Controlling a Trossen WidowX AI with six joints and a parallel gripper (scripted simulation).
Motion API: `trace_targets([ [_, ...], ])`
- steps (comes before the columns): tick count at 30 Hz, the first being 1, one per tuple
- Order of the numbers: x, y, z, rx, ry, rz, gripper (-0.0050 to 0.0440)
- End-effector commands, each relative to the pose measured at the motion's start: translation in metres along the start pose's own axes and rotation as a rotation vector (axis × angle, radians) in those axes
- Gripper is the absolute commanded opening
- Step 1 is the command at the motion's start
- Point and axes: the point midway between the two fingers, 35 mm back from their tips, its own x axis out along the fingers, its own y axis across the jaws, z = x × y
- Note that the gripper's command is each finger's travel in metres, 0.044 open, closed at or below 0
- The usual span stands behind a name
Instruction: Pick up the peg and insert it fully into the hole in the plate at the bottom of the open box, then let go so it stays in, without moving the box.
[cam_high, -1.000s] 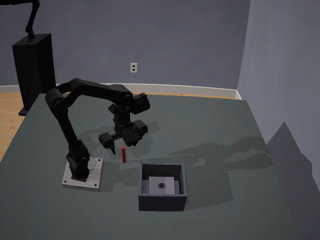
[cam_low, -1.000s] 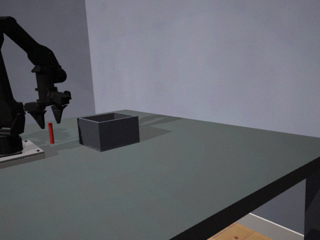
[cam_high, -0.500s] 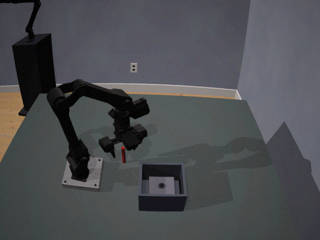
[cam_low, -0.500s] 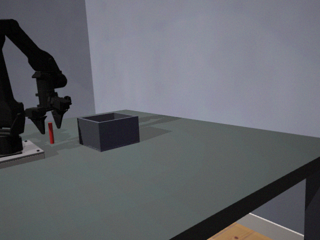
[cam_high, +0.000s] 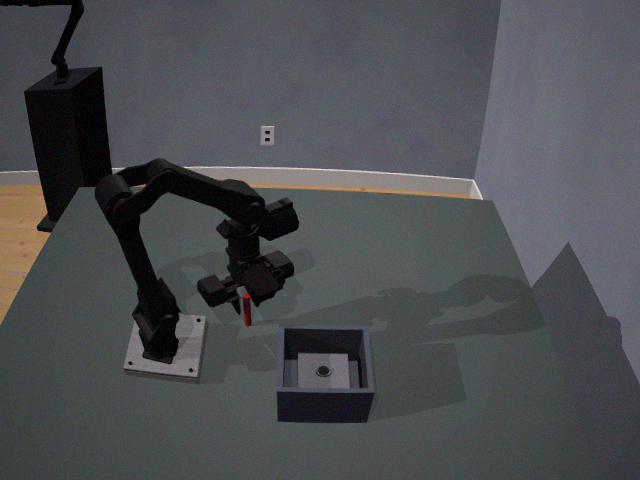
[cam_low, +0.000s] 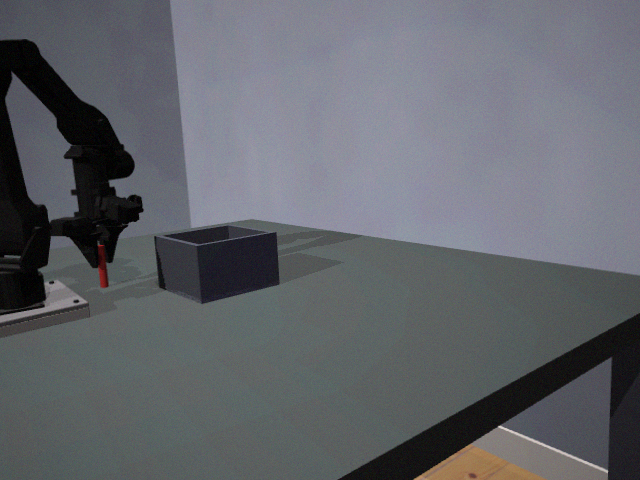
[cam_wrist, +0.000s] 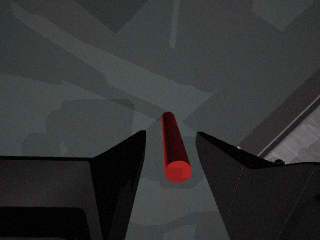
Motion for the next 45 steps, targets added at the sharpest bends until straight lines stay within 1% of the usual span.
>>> trace_targets([
  [1,0.001,-0.001,0.000,-0.002,0.001,-0.004,0.0128],
  [4,0.001,-0.001,0.000,-0.002,0.001,-0.004,0.0115],
  [6,0.001,-0.001,0.000,-0.002,0.001,-0.004,0.0115],
  [20,0.001,-0.001,0.000,-0.002,0.001,-0.004,0.0021],
  [24,0.001,-0.001,0.000,-0.002,0.001,-0.004,0.0021],
  [25,0.001,0.000,0.000,-0.002,0.001,-0.004,0.0000],
  [26,0.000,0.000,0.000,-0.002,0.001,-0.004,0.0000],
  [30,-0.009,0.002,0.000,-0.002,0.001,-0.004,0.0000],
  [38,-0.034,0.005,-0.001,-0.002,0.001,-0.004,0.0000],
  [40,-0.034,0.005,-0.001,-0.002,0.001,-0.004,0.0000],
  [45,-0.050,0.007,-0.001,-0.002,0.001,-0.004,0.0000],
])
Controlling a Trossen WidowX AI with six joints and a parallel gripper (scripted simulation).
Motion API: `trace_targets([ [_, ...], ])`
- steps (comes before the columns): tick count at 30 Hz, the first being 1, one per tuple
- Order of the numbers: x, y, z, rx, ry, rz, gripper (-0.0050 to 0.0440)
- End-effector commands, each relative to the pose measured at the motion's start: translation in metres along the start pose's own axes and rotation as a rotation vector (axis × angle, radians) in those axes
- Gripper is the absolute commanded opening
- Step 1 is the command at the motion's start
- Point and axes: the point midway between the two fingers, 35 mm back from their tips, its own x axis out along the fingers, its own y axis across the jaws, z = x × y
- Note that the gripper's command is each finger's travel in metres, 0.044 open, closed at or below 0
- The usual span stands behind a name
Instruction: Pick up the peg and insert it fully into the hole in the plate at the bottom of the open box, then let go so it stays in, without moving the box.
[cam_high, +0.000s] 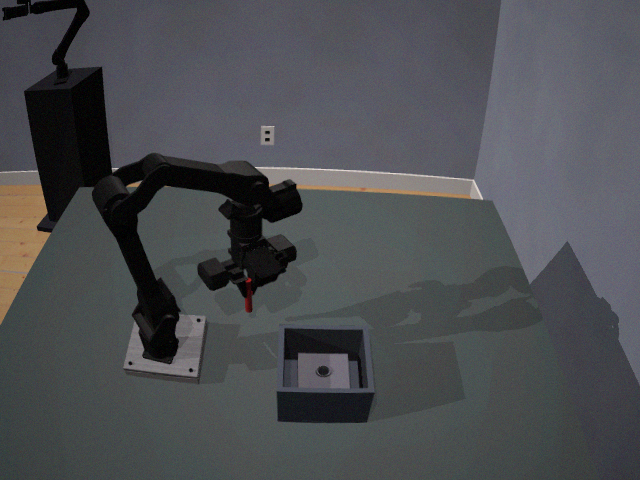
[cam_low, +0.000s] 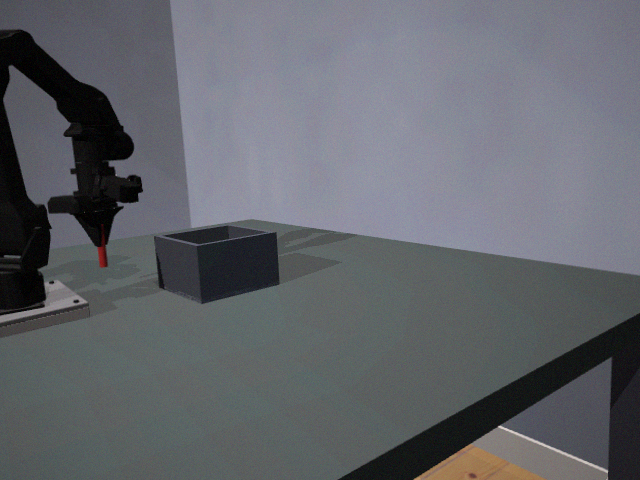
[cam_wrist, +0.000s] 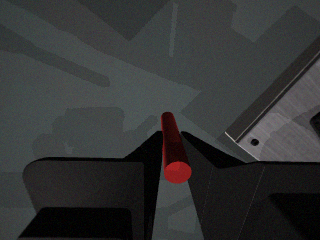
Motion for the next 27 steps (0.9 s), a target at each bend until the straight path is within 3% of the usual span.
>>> trace_targets([
  [1,-0.016,0.002,0.000,0.003,0.002,0.011,0.0000],
  [10,-0.045,0.003,0.000,0.003,0.002,0.011,0.0000],
  [13,-0.037,0.003,0.000,0.000,0.000,0.004,0.0000],
  [27,-0.051,0.011,0.040,0.001,0.003,0.007,0.0000],
])
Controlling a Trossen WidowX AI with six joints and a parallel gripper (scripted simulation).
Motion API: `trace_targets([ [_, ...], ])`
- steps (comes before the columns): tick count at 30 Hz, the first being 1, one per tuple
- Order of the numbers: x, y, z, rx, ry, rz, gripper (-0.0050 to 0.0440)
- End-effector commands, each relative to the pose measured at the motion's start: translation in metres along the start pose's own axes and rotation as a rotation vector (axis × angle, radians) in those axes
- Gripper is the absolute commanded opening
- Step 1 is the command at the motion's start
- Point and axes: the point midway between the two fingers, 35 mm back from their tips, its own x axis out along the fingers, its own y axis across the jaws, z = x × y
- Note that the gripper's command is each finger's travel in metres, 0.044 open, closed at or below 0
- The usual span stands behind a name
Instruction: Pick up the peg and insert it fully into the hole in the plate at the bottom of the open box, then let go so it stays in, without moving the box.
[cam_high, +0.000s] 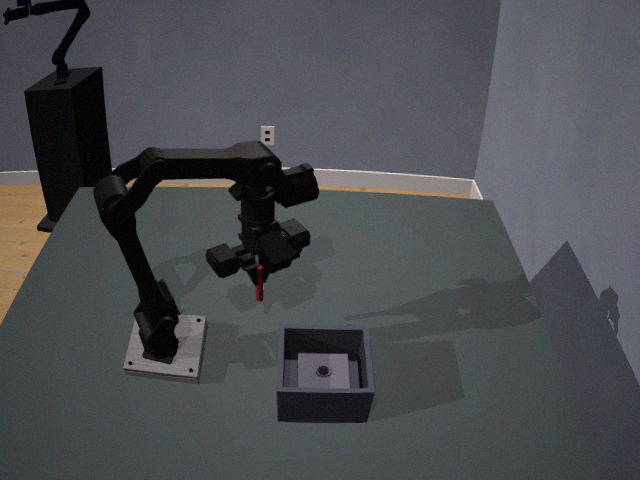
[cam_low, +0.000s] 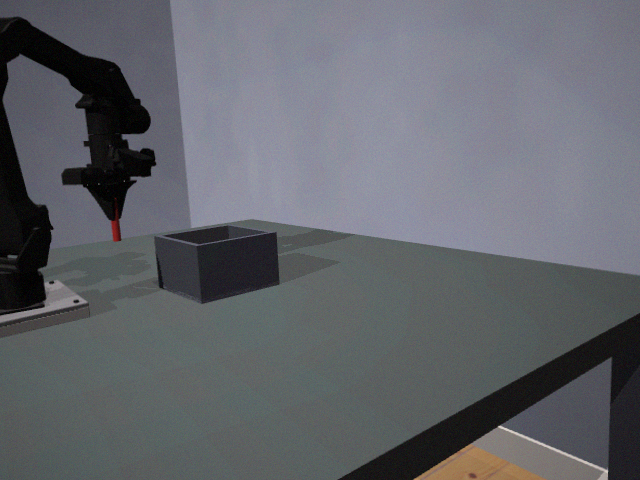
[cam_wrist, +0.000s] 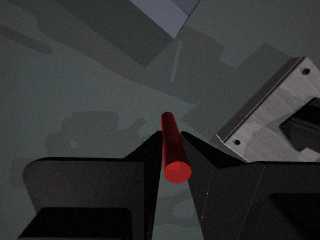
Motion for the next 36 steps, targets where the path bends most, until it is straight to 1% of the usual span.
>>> trace_targets([
  [1,-0.003,0.002,0.012,0.000,-0.002,-0.006,0.0000],
  [2,-0.003,0.002,0.012,0.000,-0.002,-0.006,0.0000],
  [17,-0.019,0.003,0.058,0.000,-0.002,-0.003,0.0000],
  [19,-0.019,0.003,0.058,0.000,-0.002,-0.003,0.0000],
  [28,-0.026,-0.002,0.083,-0.001,-0.003,-0.002,0.0000],
  [36,-0.027,0.000,0.091,0.002,-0.002,-0.002,0.0000],
])
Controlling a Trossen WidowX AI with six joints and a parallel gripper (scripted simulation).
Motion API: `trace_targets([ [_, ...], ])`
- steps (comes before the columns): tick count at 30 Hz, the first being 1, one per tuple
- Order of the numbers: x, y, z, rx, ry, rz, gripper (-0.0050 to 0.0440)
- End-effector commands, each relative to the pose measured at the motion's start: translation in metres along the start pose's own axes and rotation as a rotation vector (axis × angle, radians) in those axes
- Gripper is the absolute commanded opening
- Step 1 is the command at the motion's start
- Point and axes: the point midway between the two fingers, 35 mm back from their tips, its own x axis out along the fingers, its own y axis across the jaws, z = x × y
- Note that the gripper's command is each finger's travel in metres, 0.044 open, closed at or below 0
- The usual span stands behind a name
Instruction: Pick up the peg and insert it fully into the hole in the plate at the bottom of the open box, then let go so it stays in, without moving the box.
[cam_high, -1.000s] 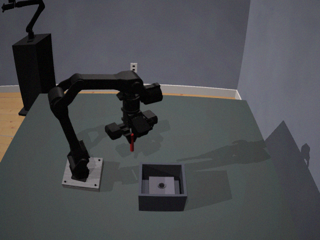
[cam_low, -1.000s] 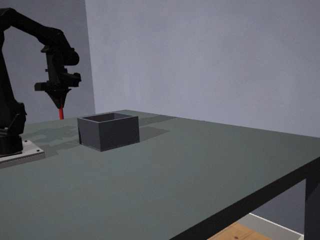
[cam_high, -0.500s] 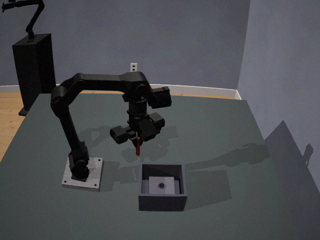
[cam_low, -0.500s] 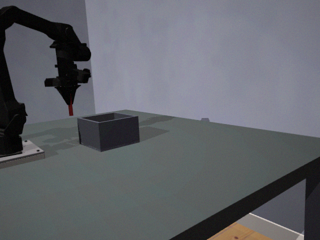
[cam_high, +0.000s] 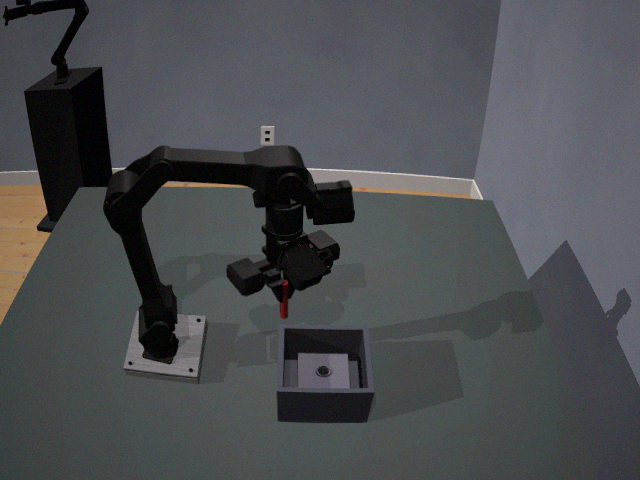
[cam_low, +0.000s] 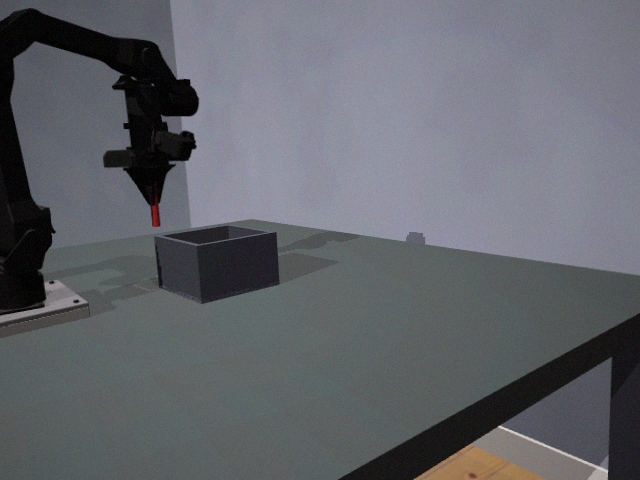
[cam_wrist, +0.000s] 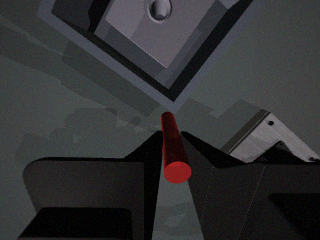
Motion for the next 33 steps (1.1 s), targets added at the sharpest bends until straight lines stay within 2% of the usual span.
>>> trace_targets([
  [1,0.000,0.002,0.008,0.000,0.001,-0.008,0.0000],
  [33,0.001,0.012,0.102,0.000,0.001,-0.008,0.0000],
])
